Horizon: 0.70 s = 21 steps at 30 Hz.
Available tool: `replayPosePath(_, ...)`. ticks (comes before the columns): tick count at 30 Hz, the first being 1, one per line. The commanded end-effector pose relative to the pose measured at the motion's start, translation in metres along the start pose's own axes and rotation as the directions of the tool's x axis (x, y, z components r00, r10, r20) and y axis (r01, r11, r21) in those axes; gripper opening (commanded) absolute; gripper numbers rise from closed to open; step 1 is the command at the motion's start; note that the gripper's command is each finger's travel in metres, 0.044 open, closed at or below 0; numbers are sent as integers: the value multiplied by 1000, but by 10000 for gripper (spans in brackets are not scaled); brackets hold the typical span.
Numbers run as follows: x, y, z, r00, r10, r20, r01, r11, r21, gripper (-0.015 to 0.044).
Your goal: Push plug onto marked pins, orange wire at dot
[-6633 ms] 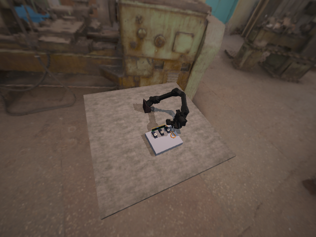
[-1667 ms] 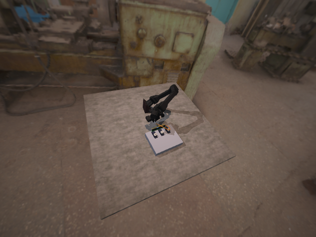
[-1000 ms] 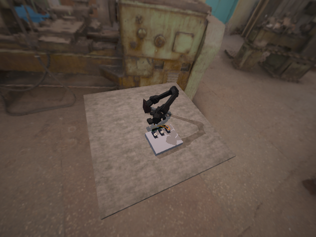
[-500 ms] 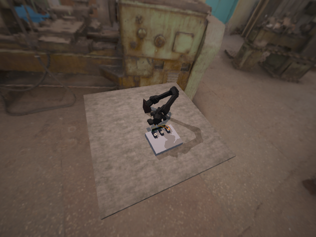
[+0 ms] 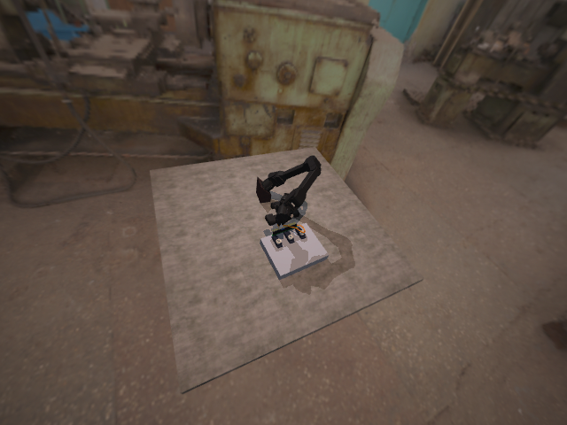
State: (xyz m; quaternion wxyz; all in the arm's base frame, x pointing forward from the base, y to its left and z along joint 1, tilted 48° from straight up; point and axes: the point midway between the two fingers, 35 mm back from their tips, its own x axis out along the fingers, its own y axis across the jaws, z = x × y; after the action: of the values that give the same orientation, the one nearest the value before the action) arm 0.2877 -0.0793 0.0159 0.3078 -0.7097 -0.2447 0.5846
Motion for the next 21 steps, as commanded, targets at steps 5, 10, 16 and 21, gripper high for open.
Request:
replayPosePath(5,2,1,-2,1000,-4,-4,4,1000,0,105)
replayPosePath(10,0,1,-3,1000,-4,-4,4,1000,0,236)
replayPosePath(16,-51,2,-3,1000,-1,-3,1,1000,0,394)
replayPosePath(21,-58,2,-2,1000,-2,-3,2,1000,0,440)
